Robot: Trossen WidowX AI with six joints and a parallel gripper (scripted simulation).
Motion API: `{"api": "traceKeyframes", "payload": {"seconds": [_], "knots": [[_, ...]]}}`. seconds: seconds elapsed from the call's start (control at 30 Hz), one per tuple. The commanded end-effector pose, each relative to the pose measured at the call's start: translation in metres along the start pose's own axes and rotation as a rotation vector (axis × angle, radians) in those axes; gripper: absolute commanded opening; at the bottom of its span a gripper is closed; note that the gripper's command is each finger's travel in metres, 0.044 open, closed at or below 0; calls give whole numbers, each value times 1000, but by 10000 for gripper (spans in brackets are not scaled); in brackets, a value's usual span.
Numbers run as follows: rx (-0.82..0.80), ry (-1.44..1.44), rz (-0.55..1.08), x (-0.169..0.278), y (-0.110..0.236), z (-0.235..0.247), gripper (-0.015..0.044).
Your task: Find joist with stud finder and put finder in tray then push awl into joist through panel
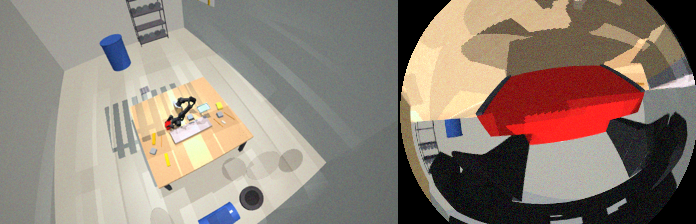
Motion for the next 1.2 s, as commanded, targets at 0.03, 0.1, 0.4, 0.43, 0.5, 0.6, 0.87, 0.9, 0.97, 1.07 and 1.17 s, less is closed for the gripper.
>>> {"api": "traceKeyframes", "payload": {"seconds": [0.03, 0.1, 0.4, 0.43, 0.5, 0.6, 0.87, 0.9, 0.97, 1.07, 1.17], "knots": [[2, 8, -16, -4, 2, 0, 379], [2, 8, -16, -4, 2, 0, 379], [2, 8, -16, -4, 2, 0, 379], [2, 8, -16, -4, 2, 0, 379], [2, 8, -16, -4, 2, 0, 379], [2, 8, -16, -4, 2, 0, 379], [2, 8, -16, -4, 2, 0, 379], [2, 8, -16, -4, 2, 0, 379], [2, 8, -16, -4, 2, 0, 379], [2, 8, -16, -5, 3, 0, 379], [2, 8, -16, -6, 5, 0, 379]]}}
Point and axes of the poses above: the point midway between the two fingers, 35 mm back from their tips, its own y axis back along the fingers, its own z axis across the jaws, x = y × z, the point moved 5 cm from there along y, back along the fingers, and after that the axes turned 2 degrees about -y, right-handed, at the moved point
